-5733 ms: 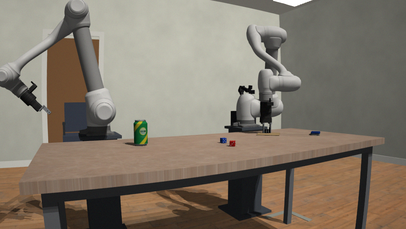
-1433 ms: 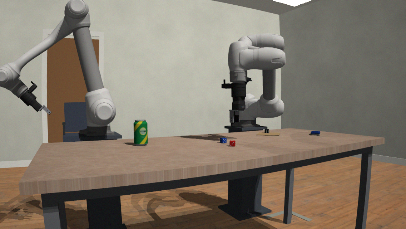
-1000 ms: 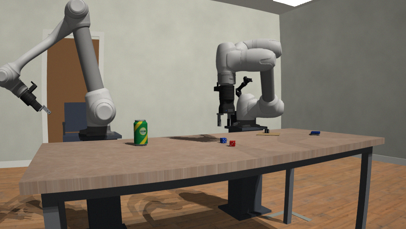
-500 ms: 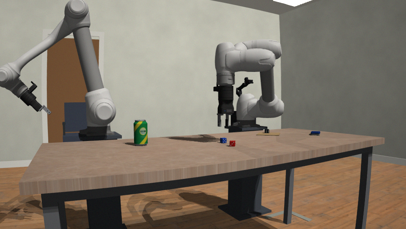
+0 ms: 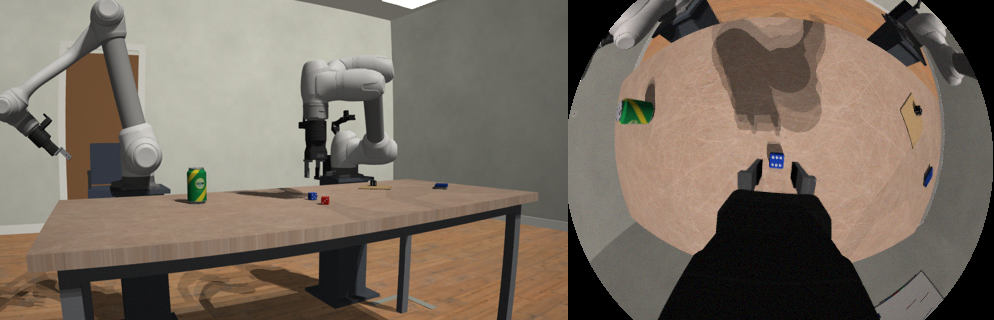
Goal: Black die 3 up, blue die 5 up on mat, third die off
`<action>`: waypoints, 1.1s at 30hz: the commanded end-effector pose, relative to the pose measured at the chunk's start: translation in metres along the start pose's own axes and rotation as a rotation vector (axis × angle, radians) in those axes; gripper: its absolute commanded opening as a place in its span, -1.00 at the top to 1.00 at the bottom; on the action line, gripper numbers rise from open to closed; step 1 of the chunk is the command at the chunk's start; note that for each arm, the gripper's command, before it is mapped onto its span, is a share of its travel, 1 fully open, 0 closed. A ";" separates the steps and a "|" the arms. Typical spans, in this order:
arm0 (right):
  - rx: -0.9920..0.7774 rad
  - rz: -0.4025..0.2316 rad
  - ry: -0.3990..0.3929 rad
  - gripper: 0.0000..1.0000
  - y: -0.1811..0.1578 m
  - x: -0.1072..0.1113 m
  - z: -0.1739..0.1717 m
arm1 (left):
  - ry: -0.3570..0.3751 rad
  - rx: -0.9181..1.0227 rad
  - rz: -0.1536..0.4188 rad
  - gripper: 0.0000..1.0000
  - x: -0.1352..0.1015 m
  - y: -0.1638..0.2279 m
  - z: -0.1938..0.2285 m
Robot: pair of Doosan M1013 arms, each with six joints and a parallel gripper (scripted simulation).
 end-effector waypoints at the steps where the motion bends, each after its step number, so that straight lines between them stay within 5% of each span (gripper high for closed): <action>1: 0.000 0.000 -0.001 -1.00 0.000 0.000 0.000 | -0.002 0.000 0.001 -0.57 -0.001 0.000 0.000; 33: 0.000 0.000 -0.001 -1.00 0.000 0.000 0.000 | -0.002 0.000 0.001 -0.57 -0.040 0.000 -0.001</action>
Point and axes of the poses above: on each arm, the point where the finger pads meet when closed, its own x axis back along the fingers, its own y axis across the jaws, z = x × y, the point moved 6 cm from there along x, back along the fingers, and after that the axes turned 5 degrees about -x, right-handed, at the moved point
